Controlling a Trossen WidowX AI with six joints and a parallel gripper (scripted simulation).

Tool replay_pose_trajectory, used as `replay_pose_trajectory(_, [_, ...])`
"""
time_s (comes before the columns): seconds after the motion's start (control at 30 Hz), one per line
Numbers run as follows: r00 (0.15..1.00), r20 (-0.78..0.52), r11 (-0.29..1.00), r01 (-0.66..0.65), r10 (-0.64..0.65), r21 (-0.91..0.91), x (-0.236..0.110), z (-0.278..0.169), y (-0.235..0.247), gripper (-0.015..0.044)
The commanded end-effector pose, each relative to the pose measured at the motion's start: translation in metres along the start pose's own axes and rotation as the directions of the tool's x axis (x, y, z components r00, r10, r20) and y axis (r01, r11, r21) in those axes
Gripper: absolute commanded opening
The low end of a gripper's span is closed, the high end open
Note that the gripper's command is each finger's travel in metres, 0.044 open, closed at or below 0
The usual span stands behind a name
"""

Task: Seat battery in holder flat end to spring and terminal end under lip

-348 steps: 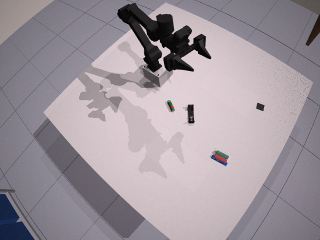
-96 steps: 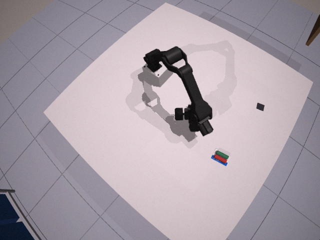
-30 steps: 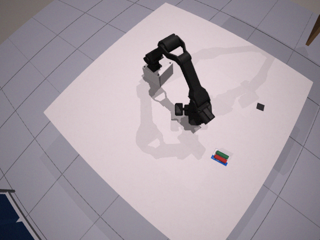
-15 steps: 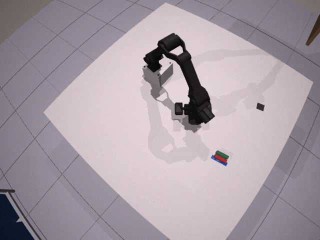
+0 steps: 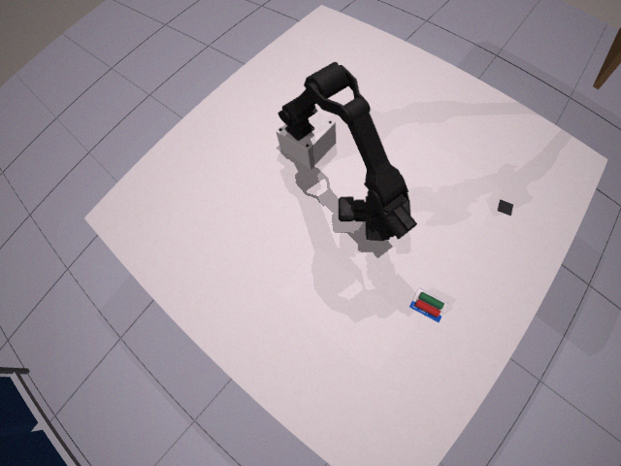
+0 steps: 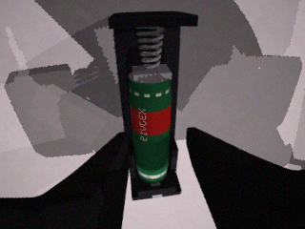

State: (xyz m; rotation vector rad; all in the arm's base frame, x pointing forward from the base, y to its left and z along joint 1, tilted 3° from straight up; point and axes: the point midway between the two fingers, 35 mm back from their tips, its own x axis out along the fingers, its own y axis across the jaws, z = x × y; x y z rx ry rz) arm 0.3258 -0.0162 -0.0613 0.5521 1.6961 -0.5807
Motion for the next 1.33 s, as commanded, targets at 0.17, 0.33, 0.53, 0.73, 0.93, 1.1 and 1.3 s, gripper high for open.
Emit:
replay_pose_trajectory(0.17, [1.0,0.01,1.0,-0.009,0.009,0.0,-0.007,0.001,0.001,0.016])
replay_pose_trajectory(0.33, [1.0,0.008,1.0,-0.007,0.007,0.0,-0.041,-0.004,0.0,0.0292])
replay_pose_trajectory(0.53, [1.0,0.01,1.0,-0.009,0.009,0.0,-0.078,-0.012,-0.003,0.044])
replay_pose_trajectory(0.73, [1.0,0.01,1.0,-0.009,0.009,0.0,-0.078,-0.013,-0.004,0.044])
replay_pose_trajectory(0.93, [1.0,0.01,1.0,-0.009,0.009,0.0,-0.078,-0.013,-0.004,0.044])
replay_pose_trajectory(1.1, [1.0,0.01,1.0,-0.009,0.009,0.0,-0.078,-0.013,-0.004,0.044])
replay_pose_trajectory(1.3, [1.0,0.01,1.0,-0.009,0.009,0.0,-0.078,-0.013,-0.004,0.044])
